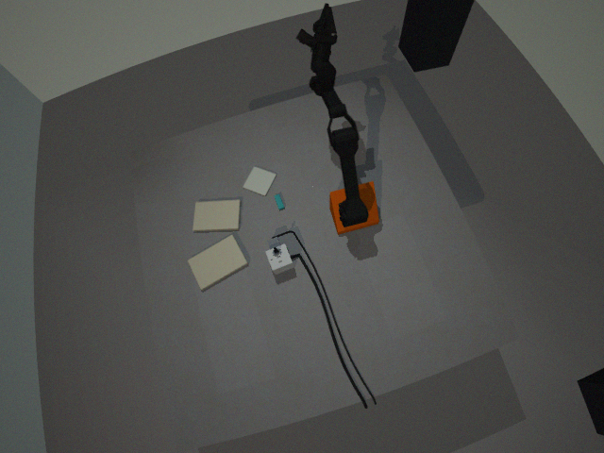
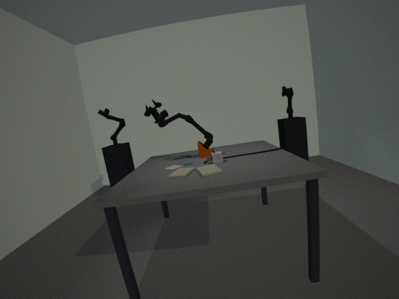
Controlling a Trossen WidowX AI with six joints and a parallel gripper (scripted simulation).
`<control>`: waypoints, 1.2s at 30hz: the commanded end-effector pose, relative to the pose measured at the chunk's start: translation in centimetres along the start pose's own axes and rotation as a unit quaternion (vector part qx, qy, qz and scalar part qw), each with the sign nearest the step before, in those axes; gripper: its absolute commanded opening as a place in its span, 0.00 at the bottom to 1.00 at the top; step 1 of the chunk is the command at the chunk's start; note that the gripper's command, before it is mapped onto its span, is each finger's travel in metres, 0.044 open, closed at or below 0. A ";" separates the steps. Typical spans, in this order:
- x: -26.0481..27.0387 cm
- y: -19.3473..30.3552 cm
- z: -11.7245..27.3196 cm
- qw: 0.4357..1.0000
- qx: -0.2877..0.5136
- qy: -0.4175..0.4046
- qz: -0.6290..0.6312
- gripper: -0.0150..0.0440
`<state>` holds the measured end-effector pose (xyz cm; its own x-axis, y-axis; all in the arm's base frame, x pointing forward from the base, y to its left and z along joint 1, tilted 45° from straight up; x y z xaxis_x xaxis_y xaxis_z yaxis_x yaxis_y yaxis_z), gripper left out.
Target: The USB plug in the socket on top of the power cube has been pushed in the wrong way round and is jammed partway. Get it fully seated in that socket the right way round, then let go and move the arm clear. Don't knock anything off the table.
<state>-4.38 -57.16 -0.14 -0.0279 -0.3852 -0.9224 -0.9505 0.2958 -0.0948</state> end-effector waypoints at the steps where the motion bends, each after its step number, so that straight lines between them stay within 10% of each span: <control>1: 0.0 -0.3 0.0 1.000 -0.003 -0.004 0.000 0.98; 17: -4.6 -21.1 8.2 0.894 -0.331 -0.298 0.040 1.00; 36: -19.6 -30.0 31.4 0.490 -0.657 -0.550 0.160 1.00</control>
<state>33.86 -35.25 7.60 -0.6620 0.4430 -0.6046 -0.4483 -0.8805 -0.1543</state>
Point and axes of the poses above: the point midway between the two fingers, 35 mm back from their tips, its own z axis back along the fingers, its own x axis across the jaws, y = z × x, the point moved 9 cm from there along z, back along the fingers, and after that the axes turned 9 degrees about -z, right-handed, at the moved point
